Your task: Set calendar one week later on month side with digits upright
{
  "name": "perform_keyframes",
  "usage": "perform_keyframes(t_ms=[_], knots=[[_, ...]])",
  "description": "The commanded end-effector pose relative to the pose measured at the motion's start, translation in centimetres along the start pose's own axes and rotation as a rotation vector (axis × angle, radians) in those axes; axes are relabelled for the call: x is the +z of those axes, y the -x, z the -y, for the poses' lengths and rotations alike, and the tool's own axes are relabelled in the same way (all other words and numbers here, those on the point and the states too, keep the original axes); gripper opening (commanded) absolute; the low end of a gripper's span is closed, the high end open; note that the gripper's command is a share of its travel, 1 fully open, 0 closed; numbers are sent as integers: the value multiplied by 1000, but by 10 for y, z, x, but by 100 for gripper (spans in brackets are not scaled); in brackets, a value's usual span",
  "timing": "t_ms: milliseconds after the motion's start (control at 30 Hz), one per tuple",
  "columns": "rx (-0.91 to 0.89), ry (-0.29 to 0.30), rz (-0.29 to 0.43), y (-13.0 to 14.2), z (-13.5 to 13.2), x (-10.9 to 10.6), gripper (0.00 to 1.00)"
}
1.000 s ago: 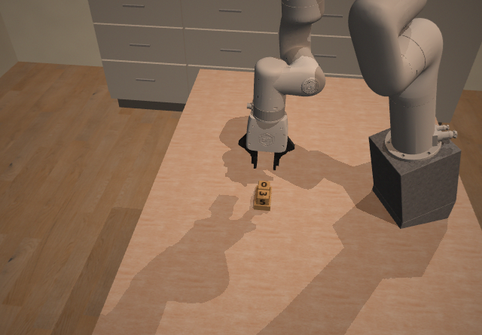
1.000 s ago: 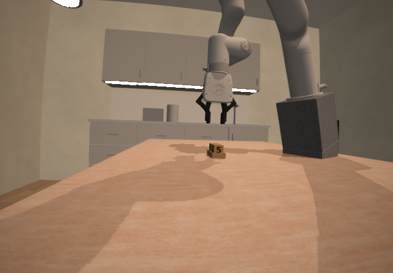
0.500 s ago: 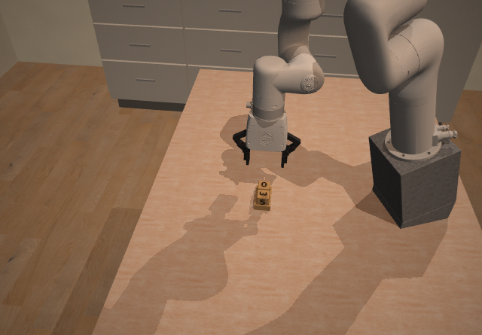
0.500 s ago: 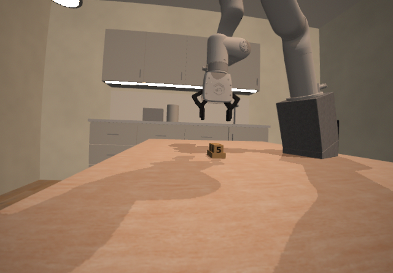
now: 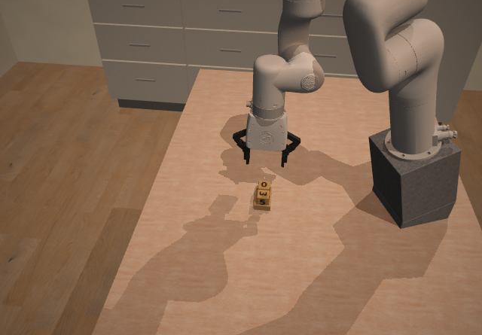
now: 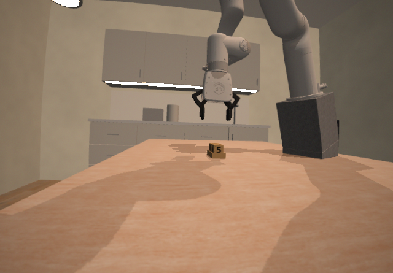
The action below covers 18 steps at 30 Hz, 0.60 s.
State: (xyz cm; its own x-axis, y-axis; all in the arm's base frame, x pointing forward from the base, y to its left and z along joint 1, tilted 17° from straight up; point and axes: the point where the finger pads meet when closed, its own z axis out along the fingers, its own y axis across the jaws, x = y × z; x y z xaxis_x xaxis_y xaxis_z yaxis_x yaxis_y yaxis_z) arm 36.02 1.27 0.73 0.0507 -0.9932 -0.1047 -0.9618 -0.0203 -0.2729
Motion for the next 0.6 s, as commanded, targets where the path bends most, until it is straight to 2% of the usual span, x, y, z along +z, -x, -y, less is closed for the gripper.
perform_keyframes(t_ms=[0, 167, 567], knots=[[0, 1, 2, 0, 1, -8, 100], [0, 1, 2, 0, 1, -17, 100], [0, 1, 2, 0, 1, -64, 100]])
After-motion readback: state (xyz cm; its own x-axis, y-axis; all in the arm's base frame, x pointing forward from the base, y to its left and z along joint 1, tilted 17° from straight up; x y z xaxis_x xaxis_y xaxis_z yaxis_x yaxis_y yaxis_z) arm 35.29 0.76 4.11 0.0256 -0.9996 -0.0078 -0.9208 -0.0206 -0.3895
